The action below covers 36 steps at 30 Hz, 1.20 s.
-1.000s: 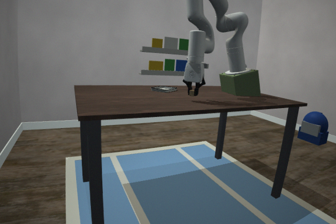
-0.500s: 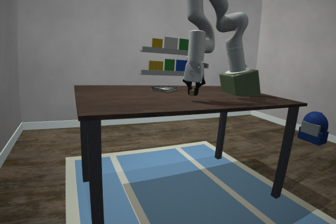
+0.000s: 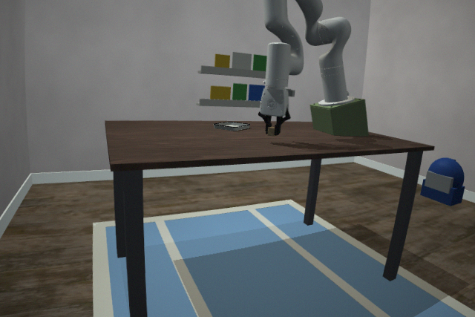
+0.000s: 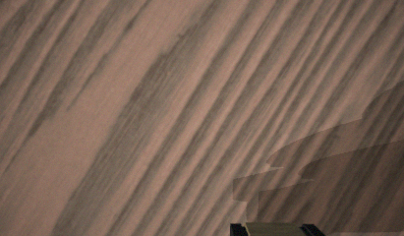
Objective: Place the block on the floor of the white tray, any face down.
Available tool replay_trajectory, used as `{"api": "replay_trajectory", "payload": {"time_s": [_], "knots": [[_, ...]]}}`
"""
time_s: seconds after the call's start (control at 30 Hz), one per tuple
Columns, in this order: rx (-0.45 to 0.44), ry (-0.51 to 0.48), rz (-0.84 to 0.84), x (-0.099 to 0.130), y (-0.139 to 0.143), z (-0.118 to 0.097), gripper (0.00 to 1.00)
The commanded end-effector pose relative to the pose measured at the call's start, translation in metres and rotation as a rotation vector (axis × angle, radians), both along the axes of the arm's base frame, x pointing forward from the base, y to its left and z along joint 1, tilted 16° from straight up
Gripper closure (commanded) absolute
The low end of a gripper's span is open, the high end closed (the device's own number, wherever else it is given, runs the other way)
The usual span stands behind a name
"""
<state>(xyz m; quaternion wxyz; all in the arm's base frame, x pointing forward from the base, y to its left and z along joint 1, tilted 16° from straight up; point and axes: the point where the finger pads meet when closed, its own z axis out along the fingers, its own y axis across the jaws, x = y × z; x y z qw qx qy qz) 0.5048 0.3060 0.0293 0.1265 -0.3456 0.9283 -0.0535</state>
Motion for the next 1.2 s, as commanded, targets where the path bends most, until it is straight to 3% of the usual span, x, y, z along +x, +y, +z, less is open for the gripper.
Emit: {"api": "replay_trajectory", "payload": {"time_s": [0.0,0.2,0.43,0.5,0.63,1.0,1.07,1.1,1.17], "knots": [[0.001,-0.002,0.0,0.001,-0.002,0.001,1.0],[0.0,-0.002,0.0,0.006,-0.03,0.003,1.0],[0.0,-0.001,0.0,0.014,-0.101,0.007,1.0],[0.0,-0.001,0.0,0.014,-0.101,0.007,1.0],[0.0,-0.001,0.0,0.021,-0.156,0.01,1.0],[-0.002,-0.001,-0.001,0.033,-0.269,0.014,1.0],[-0.002,-0.001,-0.001,0.033,-0.269,0.014,1.0],[-0.003,-0.001,-0.001,0.036,-0.299,0.015,1.0],[-0.003,-0.002,-0.001,0.038,-0.317,0.015,1.0]]}}
